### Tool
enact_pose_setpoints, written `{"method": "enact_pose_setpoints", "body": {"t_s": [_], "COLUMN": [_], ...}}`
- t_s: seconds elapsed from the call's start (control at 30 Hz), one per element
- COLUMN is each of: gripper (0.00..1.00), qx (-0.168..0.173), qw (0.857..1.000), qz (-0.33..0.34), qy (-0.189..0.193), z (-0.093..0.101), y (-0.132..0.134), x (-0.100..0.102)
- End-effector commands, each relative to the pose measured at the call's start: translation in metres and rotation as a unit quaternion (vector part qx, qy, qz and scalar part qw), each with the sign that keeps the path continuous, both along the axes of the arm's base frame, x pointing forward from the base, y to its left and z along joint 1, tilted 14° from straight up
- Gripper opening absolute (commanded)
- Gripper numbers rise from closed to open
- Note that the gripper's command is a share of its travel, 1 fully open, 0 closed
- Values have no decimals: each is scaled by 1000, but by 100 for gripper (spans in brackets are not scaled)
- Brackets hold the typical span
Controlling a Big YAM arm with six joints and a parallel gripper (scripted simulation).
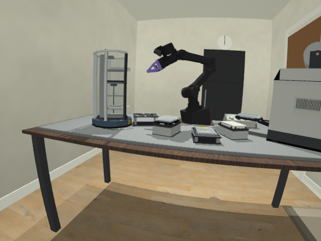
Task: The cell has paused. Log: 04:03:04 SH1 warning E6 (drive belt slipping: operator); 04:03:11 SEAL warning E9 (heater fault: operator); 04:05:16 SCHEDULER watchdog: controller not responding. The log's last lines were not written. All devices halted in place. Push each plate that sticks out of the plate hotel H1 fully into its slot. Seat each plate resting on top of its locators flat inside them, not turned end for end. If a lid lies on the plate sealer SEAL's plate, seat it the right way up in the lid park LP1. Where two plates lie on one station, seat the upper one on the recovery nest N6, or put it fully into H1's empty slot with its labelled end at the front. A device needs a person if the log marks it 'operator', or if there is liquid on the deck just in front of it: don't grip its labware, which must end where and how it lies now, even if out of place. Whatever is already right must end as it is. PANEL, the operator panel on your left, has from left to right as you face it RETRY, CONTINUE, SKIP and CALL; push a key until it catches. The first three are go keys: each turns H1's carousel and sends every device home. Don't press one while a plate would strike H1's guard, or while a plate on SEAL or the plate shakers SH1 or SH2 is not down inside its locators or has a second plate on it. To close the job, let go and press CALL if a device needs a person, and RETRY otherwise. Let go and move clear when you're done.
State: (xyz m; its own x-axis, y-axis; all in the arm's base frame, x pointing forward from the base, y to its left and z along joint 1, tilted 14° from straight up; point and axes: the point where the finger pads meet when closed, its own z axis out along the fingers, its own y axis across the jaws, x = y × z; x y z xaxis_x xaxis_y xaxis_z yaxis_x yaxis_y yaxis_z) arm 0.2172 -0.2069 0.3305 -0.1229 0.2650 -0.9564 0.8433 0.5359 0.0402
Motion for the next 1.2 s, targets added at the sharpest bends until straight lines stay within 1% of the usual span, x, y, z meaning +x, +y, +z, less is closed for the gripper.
{"method": "enact_pose_setpoints", "body": {"t_s": [0.0,0.37,0.43,0.63,0.73,0.93,1.0,1.17], "gripper": [100,100,100,100,100,100,100,100], "qx": [-22,-13,-13,-11,-11,40,40,82], "qw": [999,999,999,1000,1000,997,997,987], "qz": [3,3,3,3,1,48,48,82], "qy": [-29,-32,-32,-29,-29,47,47,110], "z": [47,72,72,85,86,84,84,83], "y": [2,9,9,11,10,25,25,37], "x": [0,-5,-5,-7,-8,9,9,22]}}
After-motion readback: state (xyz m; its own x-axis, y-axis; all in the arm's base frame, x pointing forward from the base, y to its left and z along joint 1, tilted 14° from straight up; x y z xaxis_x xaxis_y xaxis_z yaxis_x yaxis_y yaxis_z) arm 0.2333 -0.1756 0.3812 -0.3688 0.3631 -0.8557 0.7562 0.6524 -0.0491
